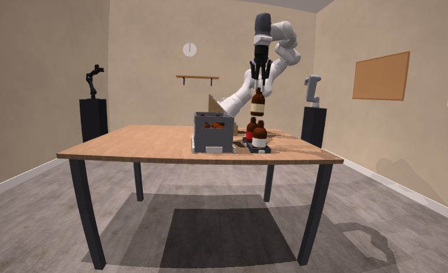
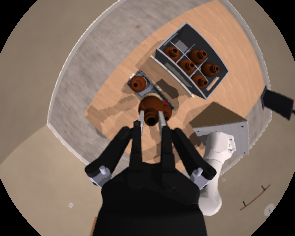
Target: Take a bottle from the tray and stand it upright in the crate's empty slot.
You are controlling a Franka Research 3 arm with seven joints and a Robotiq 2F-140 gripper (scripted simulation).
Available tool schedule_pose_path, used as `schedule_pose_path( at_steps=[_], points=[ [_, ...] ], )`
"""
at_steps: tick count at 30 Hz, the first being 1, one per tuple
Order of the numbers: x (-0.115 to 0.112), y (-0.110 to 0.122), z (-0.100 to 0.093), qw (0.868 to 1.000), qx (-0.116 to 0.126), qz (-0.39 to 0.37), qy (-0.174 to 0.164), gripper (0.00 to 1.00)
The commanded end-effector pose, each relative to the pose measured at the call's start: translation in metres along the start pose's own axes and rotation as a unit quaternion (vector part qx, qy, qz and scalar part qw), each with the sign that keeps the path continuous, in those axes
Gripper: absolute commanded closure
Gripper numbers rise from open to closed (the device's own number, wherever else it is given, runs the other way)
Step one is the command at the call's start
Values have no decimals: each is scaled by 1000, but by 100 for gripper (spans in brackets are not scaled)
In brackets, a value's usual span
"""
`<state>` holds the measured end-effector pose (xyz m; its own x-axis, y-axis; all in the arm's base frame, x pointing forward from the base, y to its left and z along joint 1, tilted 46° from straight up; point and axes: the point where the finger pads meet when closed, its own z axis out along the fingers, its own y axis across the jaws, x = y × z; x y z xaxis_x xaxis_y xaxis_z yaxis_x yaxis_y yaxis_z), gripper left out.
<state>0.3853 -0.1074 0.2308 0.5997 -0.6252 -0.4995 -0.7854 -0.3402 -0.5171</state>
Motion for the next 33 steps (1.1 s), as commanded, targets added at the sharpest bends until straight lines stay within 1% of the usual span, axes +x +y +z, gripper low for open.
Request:
schedule_pose_path(
  at_steps=[1, 13, 33],
  points=[
    [-1, 2, -7, 1000, -1, 3, -1, 100],
    [-1, 2, -14, 1000, -1, 3, -1, 100],
    [-1, 2, -15, 1000, -1, 3, -1, 100]
  ],
)
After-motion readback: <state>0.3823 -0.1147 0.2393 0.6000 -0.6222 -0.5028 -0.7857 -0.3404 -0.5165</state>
